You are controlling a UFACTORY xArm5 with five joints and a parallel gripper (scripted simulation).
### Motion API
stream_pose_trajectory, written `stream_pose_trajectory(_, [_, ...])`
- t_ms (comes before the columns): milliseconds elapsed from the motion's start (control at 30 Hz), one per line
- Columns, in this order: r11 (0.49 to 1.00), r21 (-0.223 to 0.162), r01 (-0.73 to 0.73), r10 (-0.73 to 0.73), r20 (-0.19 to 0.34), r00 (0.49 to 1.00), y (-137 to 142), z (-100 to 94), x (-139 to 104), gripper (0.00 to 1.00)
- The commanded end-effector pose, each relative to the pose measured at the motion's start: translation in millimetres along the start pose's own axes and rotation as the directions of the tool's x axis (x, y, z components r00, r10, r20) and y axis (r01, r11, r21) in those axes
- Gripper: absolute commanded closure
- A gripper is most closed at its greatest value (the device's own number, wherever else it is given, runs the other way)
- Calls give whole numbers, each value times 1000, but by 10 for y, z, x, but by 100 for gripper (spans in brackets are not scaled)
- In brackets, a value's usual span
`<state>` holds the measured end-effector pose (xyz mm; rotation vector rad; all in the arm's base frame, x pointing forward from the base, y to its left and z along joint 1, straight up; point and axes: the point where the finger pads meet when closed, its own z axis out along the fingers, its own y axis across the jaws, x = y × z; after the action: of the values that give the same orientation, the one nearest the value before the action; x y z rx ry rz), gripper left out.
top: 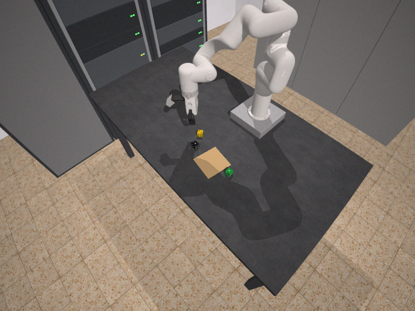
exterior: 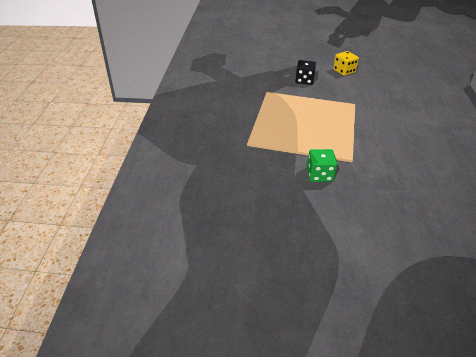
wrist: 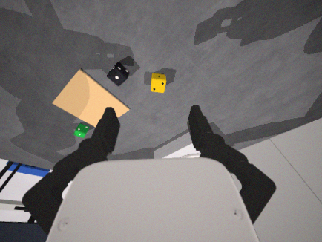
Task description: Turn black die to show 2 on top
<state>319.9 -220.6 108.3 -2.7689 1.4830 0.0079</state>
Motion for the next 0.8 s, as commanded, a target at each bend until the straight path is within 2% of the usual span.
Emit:
stream_pose_trajectory(0, [1000,2,1,-1,-4,1000,-6,-13,11,0])
stream_pose_trajectory(300, [1000,2,1,-1,-4,1000,-6,90,11,0])
stream_pose_trajectory(633, [1000,2,1,-1,-4,1000,-10,768,24,0])
stream_pose_trajectory(767, [1000,2,1,-1,-4,1000,-11,943,27,0])
